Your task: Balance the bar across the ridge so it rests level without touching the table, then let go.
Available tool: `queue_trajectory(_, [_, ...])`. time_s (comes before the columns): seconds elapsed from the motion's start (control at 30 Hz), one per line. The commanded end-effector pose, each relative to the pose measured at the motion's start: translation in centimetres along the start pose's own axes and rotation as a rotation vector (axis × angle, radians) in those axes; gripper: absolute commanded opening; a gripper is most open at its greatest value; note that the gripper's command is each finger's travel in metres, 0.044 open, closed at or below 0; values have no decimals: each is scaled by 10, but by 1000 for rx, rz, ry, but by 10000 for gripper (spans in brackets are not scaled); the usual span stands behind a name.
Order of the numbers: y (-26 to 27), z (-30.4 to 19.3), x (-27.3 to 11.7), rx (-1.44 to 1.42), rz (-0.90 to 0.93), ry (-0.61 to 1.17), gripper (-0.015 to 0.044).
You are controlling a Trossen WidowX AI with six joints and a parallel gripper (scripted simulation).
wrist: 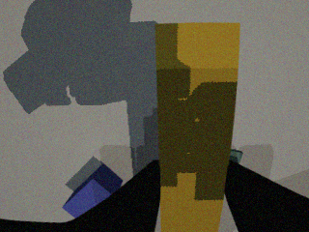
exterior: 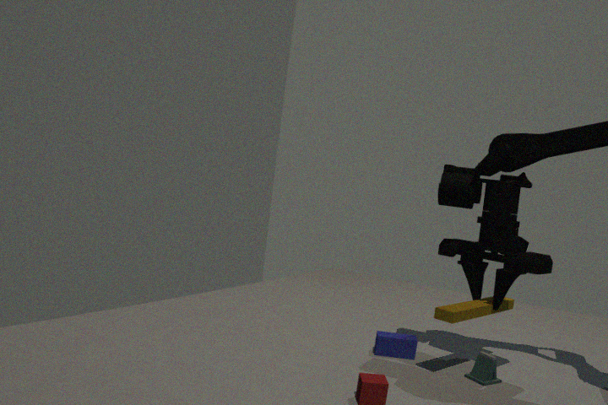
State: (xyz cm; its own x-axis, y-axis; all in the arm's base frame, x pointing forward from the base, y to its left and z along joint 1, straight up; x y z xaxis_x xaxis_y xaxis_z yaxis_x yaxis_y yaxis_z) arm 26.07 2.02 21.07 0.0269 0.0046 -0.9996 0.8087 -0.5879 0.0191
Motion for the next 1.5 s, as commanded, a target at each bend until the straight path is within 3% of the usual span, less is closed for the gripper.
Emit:
queue_trajectory(0.0, [-14, -5, 0, 58, 1, 0, 0])
queue_trajectory(0.43, [-57, -15, 1, 228, -3, 1, 0])
queue_trajectory(1.47, [-60, -14, 45, 230, -4, 0, 0])
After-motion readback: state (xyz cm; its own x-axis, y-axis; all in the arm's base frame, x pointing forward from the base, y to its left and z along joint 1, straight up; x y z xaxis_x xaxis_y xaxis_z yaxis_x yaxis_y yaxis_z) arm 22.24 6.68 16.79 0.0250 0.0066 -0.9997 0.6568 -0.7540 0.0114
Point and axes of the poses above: the point midway between the two fingers, 35 mm back from their tips, its own x axis out along the fingers, its own y axis across the jaws, z = x × y, the point moved 7 cm from there along -x, back along the fingers, and after that the axes turned 15 degrees about x, right-handed, at the moved point
